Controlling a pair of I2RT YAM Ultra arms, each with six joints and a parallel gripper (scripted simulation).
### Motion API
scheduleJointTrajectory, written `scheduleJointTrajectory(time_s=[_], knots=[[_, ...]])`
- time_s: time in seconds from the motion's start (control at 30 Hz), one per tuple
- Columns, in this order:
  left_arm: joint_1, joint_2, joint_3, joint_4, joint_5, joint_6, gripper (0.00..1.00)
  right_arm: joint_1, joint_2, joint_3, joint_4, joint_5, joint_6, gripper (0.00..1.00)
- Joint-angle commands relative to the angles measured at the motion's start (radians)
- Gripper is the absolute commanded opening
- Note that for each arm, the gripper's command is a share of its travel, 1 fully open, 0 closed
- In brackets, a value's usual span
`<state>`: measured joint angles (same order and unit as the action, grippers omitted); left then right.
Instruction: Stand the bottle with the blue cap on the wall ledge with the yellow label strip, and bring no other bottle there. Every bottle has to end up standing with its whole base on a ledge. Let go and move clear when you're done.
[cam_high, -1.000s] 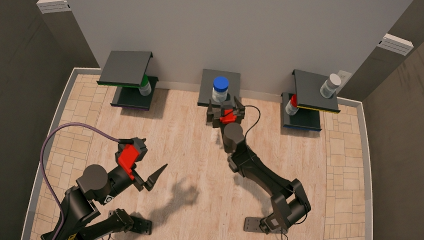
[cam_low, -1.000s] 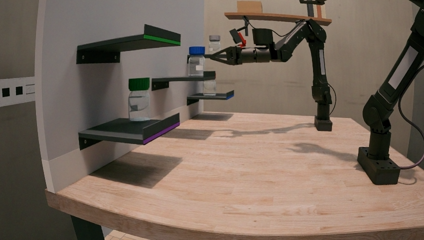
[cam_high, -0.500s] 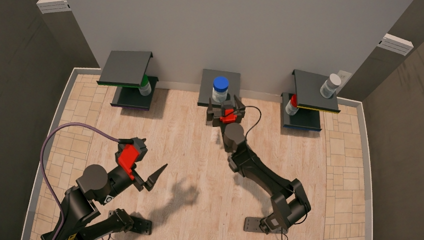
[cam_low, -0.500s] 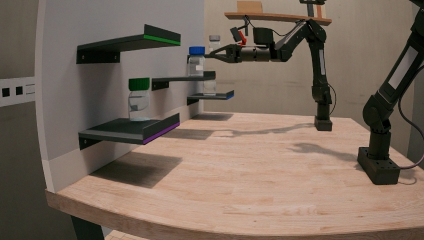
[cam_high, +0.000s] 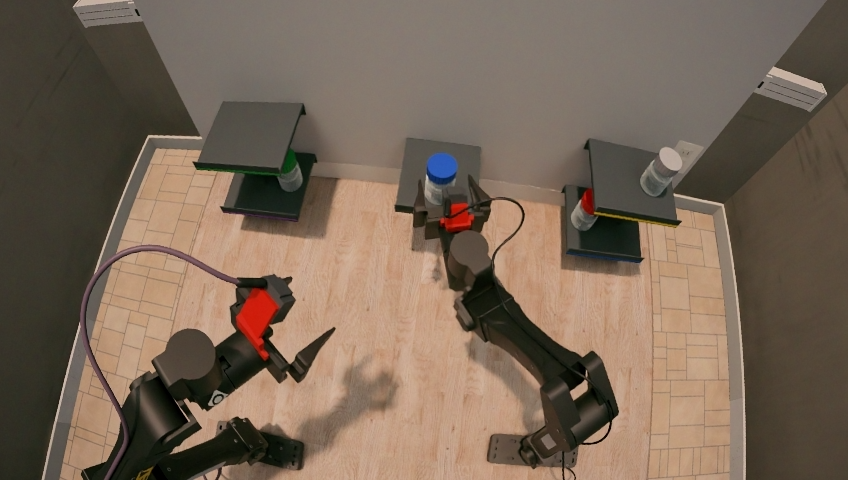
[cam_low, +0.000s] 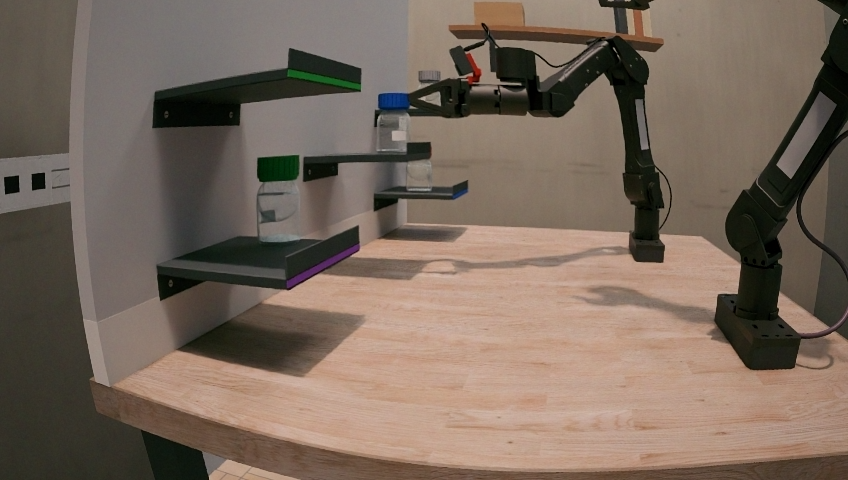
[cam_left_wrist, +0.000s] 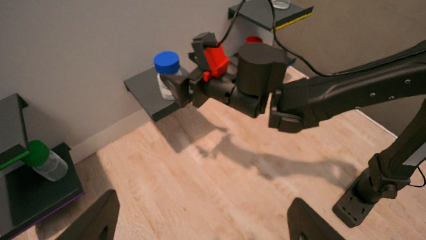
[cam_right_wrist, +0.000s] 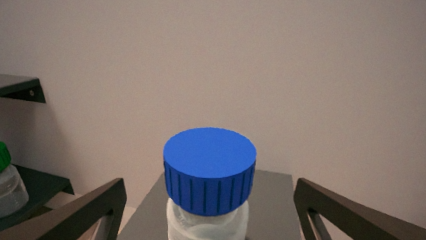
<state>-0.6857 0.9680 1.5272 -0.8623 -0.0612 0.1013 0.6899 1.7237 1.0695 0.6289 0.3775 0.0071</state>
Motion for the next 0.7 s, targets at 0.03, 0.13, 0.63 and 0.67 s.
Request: scheduleJointTrajectory(time_s=[0.03, 0.13, 0.63, 0.67], knots=[[-0.008, -0.007, 0.034, -0.025, -0.007, -0.002, 0.89, -0.016, 0.017, 0.056, -0.007, -0.018, -0.008, 0.94], [-0.008, -0.007, 0.034, -0.025, -0.007, -0.002, 0.89, -0.019, 0.026, 0.067, -0.004, -0.021, -0.008, 0.94], [-0.008, -0.007, 0.034, -0.025, -0.007, -0.002, 0.89, -0.038, 0.094, 0.152, -0.023, -0.040, -0.008, 0.94], [-0.008, -0.007, 0.034, -0.025, -0.007, -0.002, 0.89, -0.038, 0.086, 0.152, -0.018, -0.039, -0.008, 0.94]])
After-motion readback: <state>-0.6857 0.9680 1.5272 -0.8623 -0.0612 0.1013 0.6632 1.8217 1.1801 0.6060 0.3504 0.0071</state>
